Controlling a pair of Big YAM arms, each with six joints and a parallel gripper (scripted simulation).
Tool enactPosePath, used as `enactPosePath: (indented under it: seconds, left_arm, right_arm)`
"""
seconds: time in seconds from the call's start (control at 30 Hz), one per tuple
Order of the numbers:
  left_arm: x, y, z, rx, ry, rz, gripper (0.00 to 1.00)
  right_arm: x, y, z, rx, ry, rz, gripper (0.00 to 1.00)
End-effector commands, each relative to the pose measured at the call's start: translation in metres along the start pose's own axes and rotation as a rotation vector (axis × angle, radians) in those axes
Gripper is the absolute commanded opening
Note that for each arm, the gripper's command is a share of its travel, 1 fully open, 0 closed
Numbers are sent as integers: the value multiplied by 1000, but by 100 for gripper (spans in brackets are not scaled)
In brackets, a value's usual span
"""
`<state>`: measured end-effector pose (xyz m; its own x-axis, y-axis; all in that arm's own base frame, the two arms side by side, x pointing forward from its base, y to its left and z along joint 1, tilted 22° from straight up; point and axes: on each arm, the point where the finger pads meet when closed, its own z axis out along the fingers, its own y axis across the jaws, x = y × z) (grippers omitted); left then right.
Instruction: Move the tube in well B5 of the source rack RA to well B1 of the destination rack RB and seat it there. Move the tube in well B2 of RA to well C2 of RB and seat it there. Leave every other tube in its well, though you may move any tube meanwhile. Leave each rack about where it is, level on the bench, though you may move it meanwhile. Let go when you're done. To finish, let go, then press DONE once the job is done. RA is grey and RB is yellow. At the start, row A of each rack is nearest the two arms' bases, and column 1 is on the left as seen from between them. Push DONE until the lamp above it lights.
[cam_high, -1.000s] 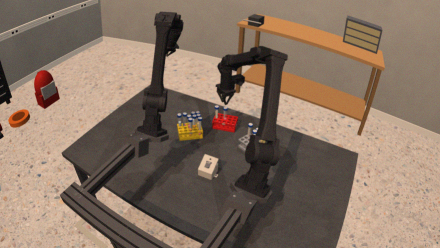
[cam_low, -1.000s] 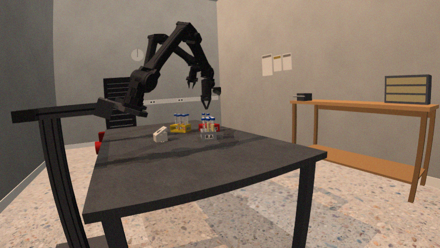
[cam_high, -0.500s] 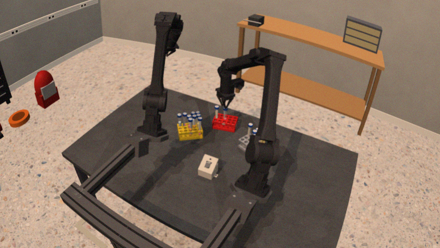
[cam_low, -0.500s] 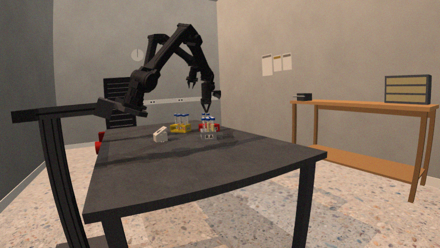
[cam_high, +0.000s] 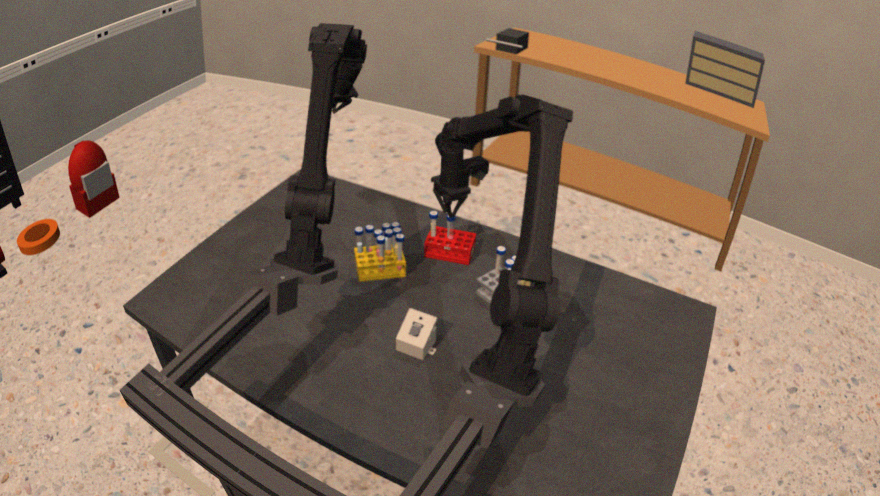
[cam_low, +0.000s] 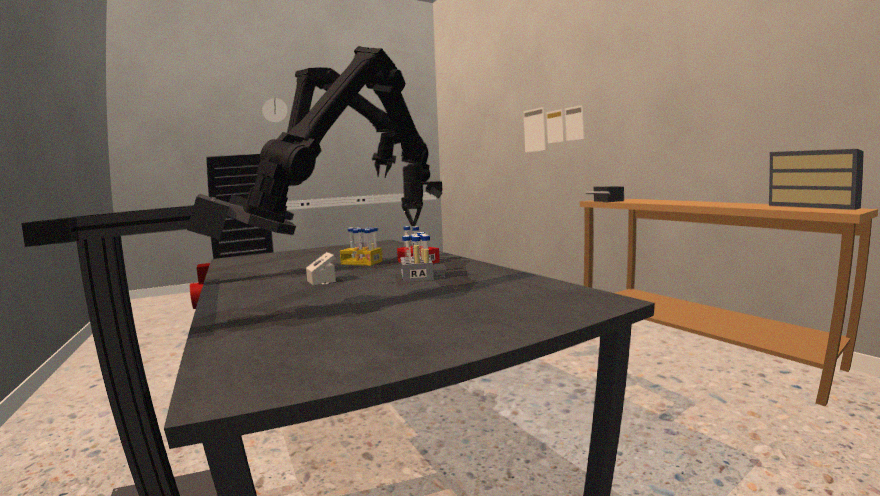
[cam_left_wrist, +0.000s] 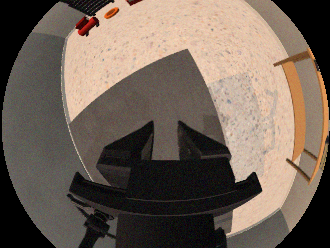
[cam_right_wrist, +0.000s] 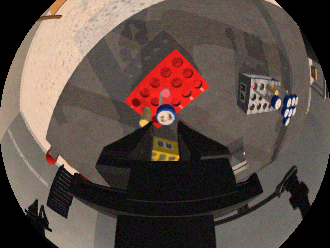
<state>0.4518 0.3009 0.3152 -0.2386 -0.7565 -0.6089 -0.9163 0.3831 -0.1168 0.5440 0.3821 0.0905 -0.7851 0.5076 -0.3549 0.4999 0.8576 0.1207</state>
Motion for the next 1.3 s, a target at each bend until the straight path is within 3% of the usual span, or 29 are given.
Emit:
enactPosePath:
  seconds: [0.0,0.13,0.5,0.53,0.7,1.27]
  left_arm:
    - [-15,-5,-13,21,-31,-13,30]
    - [-15,-5,-13,21,-31,-13,30]
    - [-15,-5,-13,21,-31,-13,30]
    - [-15,-5,-13,21,-31,-13,30]
    - [-15,-5,-13,21,-31,-13,30]
    - [-15,-5,-13,21,-31,-13,30]
  right_arm:
    - [-10,3,1,-17,-8,8,30]
    - [-4,-3,15,5,1,0,30]
    - [-4,-4,19,5,1,1,30]
    - [-6,2,7,-16,-6,3,30]
    - [-2,-2,20,3,1,-2,30]
    - [-5,-3,27,2,0,2,30]
